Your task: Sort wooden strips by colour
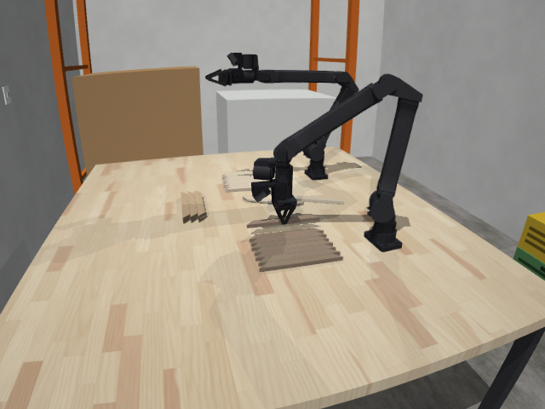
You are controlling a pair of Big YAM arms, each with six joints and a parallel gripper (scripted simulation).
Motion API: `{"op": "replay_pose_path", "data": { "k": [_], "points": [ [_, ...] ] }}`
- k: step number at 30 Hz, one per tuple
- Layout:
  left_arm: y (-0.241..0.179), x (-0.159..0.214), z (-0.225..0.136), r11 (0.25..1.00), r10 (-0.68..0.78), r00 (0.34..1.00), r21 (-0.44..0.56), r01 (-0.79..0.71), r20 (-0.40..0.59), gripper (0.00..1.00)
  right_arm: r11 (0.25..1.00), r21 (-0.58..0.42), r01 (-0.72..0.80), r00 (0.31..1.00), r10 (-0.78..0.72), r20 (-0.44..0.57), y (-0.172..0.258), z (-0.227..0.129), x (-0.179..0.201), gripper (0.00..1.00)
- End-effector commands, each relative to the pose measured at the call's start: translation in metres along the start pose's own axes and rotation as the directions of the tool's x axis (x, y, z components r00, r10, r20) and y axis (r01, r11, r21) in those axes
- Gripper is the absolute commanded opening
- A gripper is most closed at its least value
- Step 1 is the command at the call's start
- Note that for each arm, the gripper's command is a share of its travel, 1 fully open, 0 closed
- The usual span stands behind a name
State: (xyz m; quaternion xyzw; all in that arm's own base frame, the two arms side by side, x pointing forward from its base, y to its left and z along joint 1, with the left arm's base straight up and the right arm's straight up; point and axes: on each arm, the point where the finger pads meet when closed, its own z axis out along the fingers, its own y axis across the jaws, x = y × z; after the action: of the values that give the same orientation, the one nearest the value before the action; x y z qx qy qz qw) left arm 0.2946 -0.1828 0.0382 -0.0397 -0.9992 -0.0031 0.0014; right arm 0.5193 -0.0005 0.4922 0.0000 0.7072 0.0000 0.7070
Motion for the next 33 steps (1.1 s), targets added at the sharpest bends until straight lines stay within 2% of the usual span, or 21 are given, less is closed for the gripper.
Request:
{"op": "replay_pose_path", "data": {
  "k": [1, 2, 7, 8, 12, 13, 15, 16, 17, 21, 23, 30, 32, 33],
  "points": [
    [0.006, -0.009, -0.007, 1.000, -0.019, 1.000, 0.000, 0.019, 0.012, 0.00, 1.000, 0.016, -0.013, 0.999, 0.013, 0.032, -0.008, 0.004, -0.024, 1.00],
    [0.005, -0.009, -0.007, 1.000, -0.019, 1.000, 0.001, 0.019, 0.011, 0.00, 1.000, 0.016, -0.013, 0.999, 0.013, 0.032, -0.008, 0.004, -0.024, 0.42],
    [0.001, -0.009, -0.007, 1.000, -0.008, 1.000, 0.006, 0.008, 0.021, 0.00, 1.000, 0.016, -0.013, 0.999, 0.012, 0.033, -0.008, 0.004, -0.024, 0.42],
    [0.001, -0.002, 0.006, 1.000, -0.001, 1.000, 0.000, 0.001, 0.009, 0.00, 1.000, 0.016, -0.013, 0.999, 0.012, 0.033, -0.008, 0.004, -0.024, 0.42],
    [-0.001, -0.002, 0.011, 1.000, 0.001, 1.000, -0.001, -0.001, 0.009, 0.00, 1.000, 0.016, -0.013, 0.999, 0.012, 0.033, -0.008, 0.004, -0.024, 0.42],
    [-0.001, -0.002, 0.011, 1.000, 0.002, 1.000, -0.002, -0.002, 0.008, 0.00, 0.999, -0.021, 0.028, 0.999, -0.029, -0.028, 0.011, 0.008, 0.010, 0.42],
    [-0.001, -0.002, 0.011, 1.000, 0.002, 1.000, -0.002, -0.002, 0.008, 0.00, 0.999, -0.021, 0.028, 0.999, -0.029, -0.028, 0.011, 0.008, 0.010, 0.42],
    [-0.004, -0.010, 0.009, 1.000, -0.003, 1.000, 0.006, 0.003, 0.024, 0.00, 0.999, -0.024, 0.047, 0.998, -0.048, -0.028, 0.013, 0.010, 0.008, 0.42],
    [-0.003, 0.000, 0.016, 1.000, 0.005, 1.000, -0.003, -0.005, 0.007, 0.00, 0.997, -0.031, 0.069, 0.996, -0.071, -0.047, 0.015, 0.011, 0.017, 0.42],
    [-0.005, -0.001, 0.021, 1.000, 0.005, 1.000, -0.001, -0.005, 0.010, 0.00, 0.979, -0.081, 0.187, 0.976, -0.195, -0.102, 0.034, 0.016, 0.038, 0.42],
    [-0.005, -0.001, 0.024, 1.000, 0.005, 1.000, -0.001, -0.005, 0.010, 0.00, 0.966, -0.095, 0.240, 0.966, -0.248, -0.078, 0.041, 0.019, 0.018, 0.42],
    [-0.005, -0.003, 0.026, 1.000, 0.004, 1.000, 0.002, -0.004, 0.016, 0.00, 0.894, -0.234, 0.383, 0.880, -0.429, -0.201, 0.076, 0.023, 0.095, 0.42],
    [-0.005, -0.003, 0.026, 1.000, 0.004, 1.000, 0.002, -0.004, 0.016, 0.00, 0.894, -0.234, 0.383, 0.880, -0.429, -0.201, 0.076, 0.023, 0.095, 0.42],
    [-0.006, -0.009, 0.023, 1.000, -0.003, 1.000, 0.008, 0.003, 0.028, 0.00, 0.882, -0.240, 0.404, 0.874, -0.450, -0.182, 0.081, 0.026, 0.082, 0.42]
  ]
}}
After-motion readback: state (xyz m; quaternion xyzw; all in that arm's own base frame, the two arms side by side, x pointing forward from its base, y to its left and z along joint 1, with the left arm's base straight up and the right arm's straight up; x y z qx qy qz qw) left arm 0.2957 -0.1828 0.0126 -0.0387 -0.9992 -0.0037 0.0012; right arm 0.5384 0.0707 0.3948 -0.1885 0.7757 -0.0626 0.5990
